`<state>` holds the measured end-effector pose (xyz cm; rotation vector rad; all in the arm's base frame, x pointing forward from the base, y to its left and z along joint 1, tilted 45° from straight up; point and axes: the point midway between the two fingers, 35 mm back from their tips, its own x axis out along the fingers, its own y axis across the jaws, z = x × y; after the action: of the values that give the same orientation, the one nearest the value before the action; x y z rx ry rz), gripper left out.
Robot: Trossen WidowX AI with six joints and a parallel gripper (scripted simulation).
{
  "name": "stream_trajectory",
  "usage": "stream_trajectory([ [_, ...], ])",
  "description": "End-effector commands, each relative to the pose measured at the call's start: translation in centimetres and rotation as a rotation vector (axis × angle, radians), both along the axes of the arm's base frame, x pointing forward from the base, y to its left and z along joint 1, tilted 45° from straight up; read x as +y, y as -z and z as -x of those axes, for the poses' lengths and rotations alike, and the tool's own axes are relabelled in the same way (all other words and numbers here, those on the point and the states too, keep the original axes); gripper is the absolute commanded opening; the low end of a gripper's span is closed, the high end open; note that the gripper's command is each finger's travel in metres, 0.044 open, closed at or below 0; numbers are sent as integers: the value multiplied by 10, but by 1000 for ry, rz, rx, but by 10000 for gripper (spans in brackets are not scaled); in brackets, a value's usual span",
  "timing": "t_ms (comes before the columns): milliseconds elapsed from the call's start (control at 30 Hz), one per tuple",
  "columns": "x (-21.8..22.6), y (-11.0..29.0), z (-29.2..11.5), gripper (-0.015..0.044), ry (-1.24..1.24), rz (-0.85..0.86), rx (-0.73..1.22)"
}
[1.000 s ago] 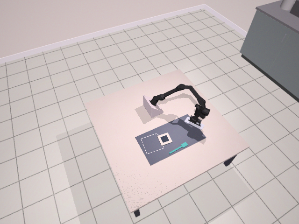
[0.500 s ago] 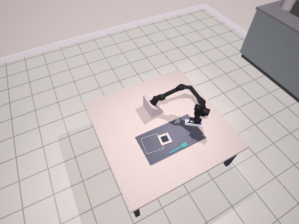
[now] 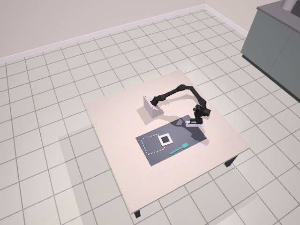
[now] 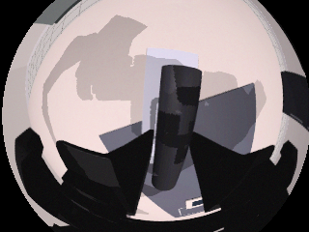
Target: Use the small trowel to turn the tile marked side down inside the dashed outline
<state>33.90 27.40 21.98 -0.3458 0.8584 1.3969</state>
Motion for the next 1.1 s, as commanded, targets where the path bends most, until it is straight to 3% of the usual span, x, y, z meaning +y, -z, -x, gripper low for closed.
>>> stream_trajectory([
  [0,0,2,0,261,-6,5,-5],
  [633,0,2,0,270,-6,5,-5],
  [800,-30,-27,1,270,-20,3,-19],
  [1033,-32,-29,1,270,-21,3,-20],
  [1067,-33,-27,-1,296,-8,6,-19],
])
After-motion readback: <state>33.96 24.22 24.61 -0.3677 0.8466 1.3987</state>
